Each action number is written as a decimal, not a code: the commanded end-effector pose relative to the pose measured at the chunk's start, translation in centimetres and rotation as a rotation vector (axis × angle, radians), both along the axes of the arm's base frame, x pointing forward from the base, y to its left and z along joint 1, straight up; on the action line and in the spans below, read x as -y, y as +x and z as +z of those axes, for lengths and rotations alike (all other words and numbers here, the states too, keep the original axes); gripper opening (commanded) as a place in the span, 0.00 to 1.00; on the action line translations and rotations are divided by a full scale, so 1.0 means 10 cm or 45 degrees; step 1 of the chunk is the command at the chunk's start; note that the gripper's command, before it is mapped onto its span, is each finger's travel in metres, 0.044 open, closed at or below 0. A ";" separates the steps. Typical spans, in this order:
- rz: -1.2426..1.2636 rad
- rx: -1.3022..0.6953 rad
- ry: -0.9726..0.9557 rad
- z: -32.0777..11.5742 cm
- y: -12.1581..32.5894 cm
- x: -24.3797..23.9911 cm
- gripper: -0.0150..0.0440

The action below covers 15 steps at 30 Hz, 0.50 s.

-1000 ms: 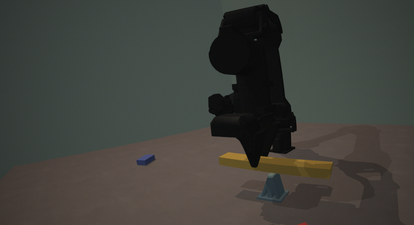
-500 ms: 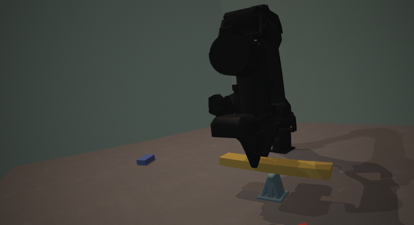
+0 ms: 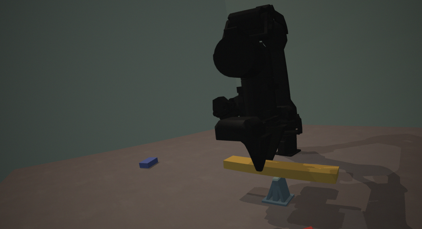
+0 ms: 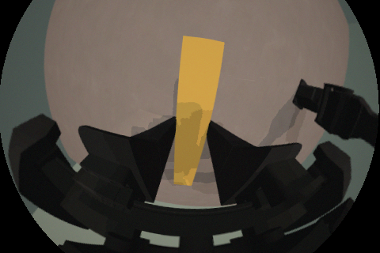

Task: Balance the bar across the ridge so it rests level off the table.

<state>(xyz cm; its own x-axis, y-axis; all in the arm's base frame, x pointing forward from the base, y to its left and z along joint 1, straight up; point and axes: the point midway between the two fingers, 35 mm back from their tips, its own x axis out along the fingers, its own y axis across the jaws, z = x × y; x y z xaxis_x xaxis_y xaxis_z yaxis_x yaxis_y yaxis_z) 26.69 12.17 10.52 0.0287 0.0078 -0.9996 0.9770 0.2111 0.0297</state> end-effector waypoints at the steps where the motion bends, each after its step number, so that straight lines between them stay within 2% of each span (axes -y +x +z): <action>1: -0.004 0.000 0.007 0.00 0.00 -0.01 0.25; 15: -0.004 0.000 0.007 -0.02 0.00 -0.01 0.25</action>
